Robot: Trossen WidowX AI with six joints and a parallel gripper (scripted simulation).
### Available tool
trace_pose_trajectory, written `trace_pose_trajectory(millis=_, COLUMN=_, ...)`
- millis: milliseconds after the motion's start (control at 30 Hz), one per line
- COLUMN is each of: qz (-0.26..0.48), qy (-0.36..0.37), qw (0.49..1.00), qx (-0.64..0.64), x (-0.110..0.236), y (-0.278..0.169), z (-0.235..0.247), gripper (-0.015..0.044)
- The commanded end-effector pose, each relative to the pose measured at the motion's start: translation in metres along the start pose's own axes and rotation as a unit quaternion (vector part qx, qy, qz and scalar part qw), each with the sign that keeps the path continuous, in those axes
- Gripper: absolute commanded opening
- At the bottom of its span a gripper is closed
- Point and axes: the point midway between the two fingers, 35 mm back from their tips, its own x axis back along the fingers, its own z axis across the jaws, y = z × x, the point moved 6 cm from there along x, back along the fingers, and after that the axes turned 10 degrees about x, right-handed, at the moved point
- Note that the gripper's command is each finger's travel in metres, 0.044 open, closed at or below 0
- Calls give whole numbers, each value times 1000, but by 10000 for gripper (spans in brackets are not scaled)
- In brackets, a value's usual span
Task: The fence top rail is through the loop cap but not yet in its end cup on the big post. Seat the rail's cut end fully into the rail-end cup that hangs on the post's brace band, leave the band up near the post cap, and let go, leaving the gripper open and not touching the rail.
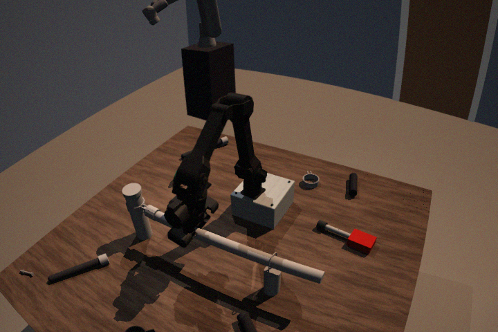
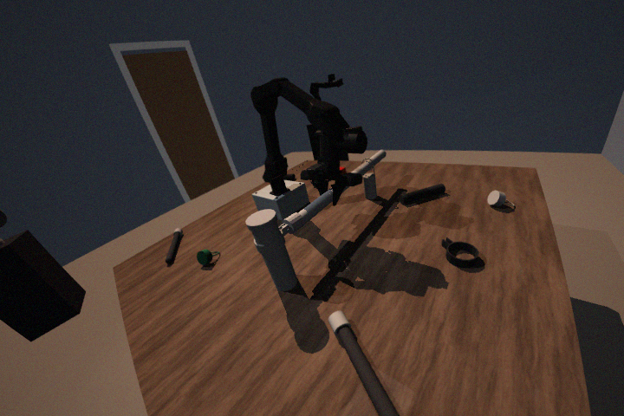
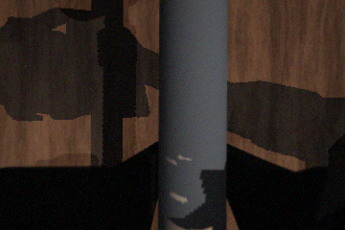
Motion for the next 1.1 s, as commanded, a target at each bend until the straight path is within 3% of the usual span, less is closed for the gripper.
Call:
trace_pose_trajectory(millis=0, qz=-11, qy=-2, qw=1000, qx=-1, x=2, y=9, z=-3, gripper=0)
trace_pose_trajectory(millis=1067, qz=-12, qy=-2, qw=1000, qx=-1, x=2, y=30, z=-6, gripper=0)
